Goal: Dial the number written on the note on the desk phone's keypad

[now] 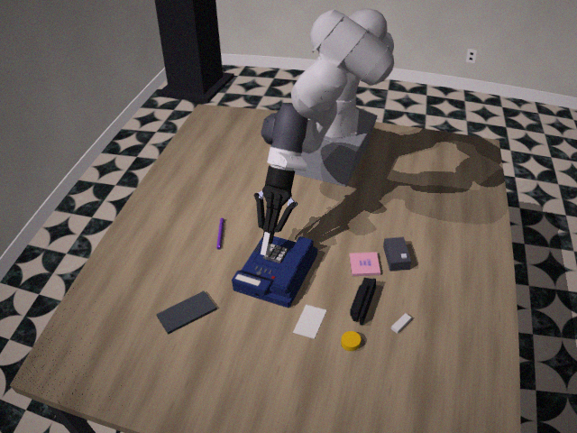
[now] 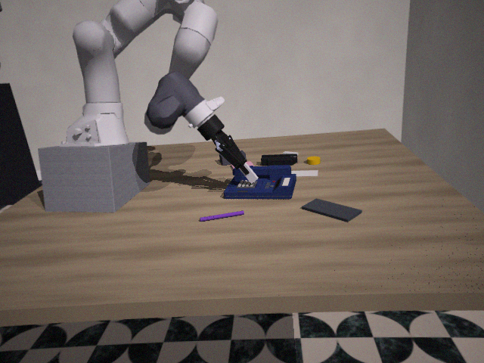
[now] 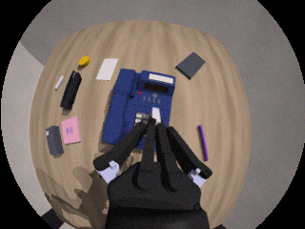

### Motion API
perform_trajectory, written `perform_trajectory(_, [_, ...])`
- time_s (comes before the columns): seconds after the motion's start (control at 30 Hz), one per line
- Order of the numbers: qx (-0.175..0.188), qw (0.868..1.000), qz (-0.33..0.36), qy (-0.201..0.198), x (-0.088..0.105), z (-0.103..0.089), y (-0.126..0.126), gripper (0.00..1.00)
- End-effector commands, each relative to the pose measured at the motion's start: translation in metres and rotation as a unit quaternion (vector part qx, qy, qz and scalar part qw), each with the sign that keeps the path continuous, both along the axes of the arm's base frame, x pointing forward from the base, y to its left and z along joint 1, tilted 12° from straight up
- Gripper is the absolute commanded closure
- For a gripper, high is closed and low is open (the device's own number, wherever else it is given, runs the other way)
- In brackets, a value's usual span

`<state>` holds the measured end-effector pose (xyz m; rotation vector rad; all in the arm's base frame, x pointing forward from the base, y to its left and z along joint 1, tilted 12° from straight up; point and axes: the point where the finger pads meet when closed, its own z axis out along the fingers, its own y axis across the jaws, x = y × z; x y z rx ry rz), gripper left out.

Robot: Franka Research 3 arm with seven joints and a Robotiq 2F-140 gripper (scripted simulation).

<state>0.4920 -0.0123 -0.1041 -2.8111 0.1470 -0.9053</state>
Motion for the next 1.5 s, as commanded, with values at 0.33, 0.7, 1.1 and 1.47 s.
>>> perform_trajectory(0.33, [-0.001,1.0,0.002,0.002,-0.001,0.003,0.01,1.0])
perform_trajectory(0.7, [-0.001,1.0,0.002,0.002,0.0,0.009,0.036,1.0])
perform_trajectory(1.1, [-0.001,1.0,0.002,0.002,0.0,0.007,0.037,1.0])
perform_trajectory(1.47, [-0.001,1.0,0.002,0.002,0.0,0.002,0.038,1.0])
